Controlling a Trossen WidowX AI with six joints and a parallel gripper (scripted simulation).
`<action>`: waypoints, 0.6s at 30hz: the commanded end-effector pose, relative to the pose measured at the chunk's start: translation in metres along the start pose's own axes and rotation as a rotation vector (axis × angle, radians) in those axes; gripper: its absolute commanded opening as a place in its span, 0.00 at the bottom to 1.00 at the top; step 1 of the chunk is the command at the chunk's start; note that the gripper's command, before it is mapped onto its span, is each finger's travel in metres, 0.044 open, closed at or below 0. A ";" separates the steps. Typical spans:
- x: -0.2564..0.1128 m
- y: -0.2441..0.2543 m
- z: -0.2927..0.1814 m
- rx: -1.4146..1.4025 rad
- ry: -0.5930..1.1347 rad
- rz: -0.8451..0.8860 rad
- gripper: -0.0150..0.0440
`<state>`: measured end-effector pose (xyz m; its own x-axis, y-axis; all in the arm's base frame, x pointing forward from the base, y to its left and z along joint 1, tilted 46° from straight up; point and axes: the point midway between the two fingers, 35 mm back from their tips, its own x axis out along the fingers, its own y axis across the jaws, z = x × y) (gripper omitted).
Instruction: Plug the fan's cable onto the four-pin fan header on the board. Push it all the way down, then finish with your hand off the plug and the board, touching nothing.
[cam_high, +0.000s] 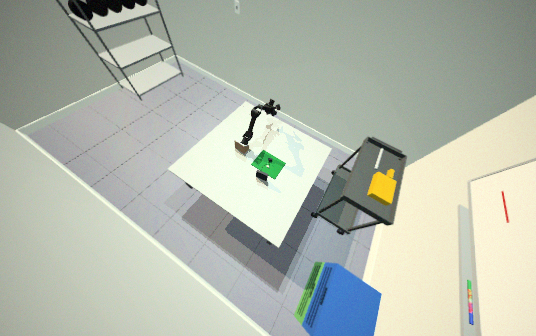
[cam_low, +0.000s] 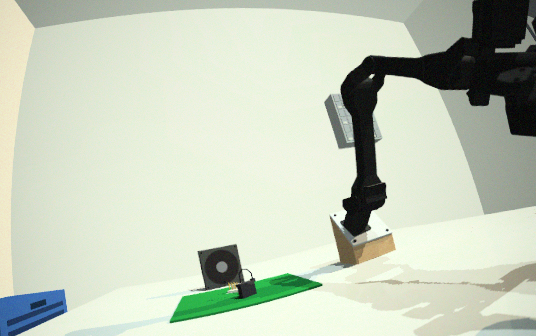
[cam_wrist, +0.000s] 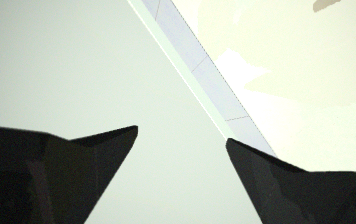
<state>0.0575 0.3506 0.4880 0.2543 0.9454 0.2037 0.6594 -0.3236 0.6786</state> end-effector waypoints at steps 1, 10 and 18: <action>0.014 -0.001 0.054 -0.088 -0.132 -0.042 1.00; 0.014 0.017 0.180 -0.230 -0.413 -0.149 1.00; -0.035 0.038 0.304 -0.076 -0.698 -0.267 1.00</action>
<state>0.2637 0.3159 0.3225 0.5031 0.7850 -0.3615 0.6551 -0.0736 0.7519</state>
